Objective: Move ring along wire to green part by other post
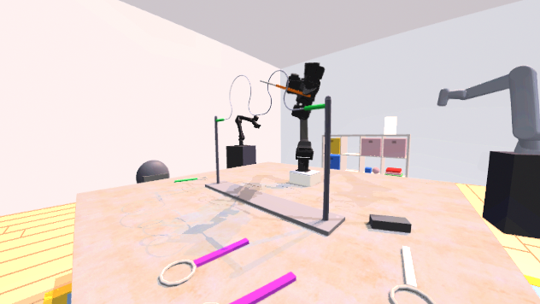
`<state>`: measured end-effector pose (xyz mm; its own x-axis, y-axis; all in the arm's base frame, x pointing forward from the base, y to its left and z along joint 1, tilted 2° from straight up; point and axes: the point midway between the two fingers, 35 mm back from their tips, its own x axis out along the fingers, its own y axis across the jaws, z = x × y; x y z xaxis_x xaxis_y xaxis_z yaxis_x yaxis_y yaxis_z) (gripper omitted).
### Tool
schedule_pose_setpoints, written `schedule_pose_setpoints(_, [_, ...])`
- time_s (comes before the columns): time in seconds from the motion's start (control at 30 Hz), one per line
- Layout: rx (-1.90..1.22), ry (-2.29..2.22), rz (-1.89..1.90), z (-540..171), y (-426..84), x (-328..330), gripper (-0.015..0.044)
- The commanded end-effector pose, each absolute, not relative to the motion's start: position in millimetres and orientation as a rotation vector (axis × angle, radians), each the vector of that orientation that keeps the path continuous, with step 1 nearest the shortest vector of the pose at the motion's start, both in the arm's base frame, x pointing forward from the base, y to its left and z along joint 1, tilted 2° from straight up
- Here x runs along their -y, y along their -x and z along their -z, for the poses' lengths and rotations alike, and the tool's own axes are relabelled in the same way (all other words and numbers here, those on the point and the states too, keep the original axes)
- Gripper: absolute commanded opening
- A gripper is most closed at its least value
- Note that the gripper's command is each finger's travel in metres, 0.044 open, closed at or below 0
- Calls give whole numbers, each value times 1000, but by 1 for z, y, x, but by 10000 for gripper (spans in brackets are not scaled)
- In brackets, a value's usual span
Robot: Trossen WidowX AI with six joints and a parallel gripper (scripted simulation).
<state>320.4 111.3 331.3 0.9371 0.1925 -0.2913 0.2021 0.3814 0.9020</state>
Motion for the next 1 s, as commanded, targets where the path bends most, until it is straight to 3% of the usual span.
schedule_pose_setpoints(0.0, [-384, -1110, 27, -330, -320, -109, -150])
schedule_pose_setpoints(0.97, [-458, -538, 207, -299, -314, -82, -150])
